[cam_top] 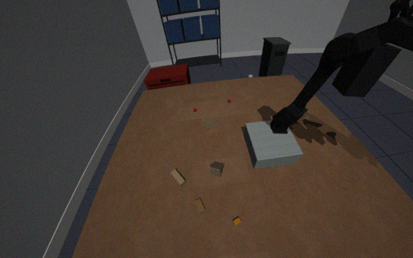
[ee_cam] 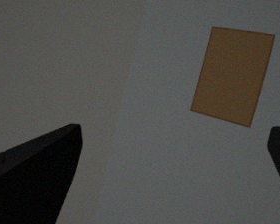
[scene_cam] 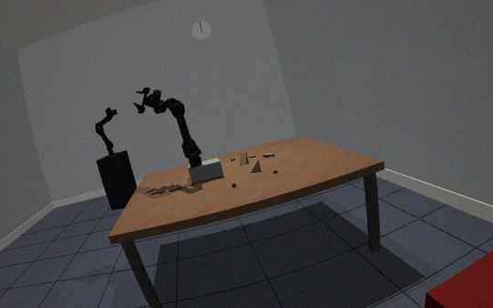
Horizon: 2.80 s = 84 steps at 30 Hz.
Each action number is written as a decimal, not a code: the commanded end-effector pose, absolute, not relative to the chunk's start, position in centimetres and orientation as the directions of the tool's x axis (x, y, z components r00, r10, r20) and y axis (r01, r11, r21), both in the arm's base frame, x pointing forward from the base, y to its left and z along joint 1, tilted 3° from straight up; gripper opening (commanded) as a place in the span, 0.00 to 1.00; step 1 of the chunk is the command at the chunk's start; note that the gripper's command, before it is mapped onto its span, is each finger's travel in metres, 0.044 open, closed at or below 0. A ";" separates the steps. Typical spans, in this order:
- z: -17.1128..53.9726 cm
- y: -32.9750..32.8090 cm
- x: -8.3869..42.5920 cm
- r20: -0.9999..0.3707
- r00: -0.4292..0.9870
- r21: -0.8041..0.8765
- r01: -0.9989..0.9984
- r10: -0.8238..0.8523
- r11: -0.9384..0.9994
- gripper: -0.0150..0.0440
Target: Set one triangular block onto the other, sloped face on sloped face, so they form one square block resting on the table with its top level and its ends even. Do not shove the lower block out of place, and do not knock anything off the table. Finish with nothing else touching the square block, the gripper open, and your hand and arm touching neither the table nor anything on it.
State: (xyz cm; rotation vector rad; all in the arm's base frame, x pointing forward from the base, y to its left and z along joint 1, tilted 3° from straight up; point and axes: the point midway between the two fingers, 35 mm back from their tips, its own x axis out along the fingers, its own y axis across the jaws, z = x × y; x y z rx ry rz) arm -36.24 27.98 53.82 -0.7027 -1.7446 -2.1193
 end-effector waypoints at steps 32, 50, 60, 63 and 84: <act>40.1 52.7 -8.5 0.047 -0.480 0.896 0.408 0.876 0.176 1.00; 28.8 52.5 16.3 -0.377 0.084 0.683 0.697 0.922 0.216 1.00; 22.4 46.0 29.0 -0.604 0.288 0.509 0.857 0.743 0.081 1.00; 20.4 43.2 32.3 -0.670 0.326 0.450 0.893 0.667 0.015 1.00; 9.7 15.4 44.8 -0.975 0.200 0.103 0.798 0.099 -0.593 1.00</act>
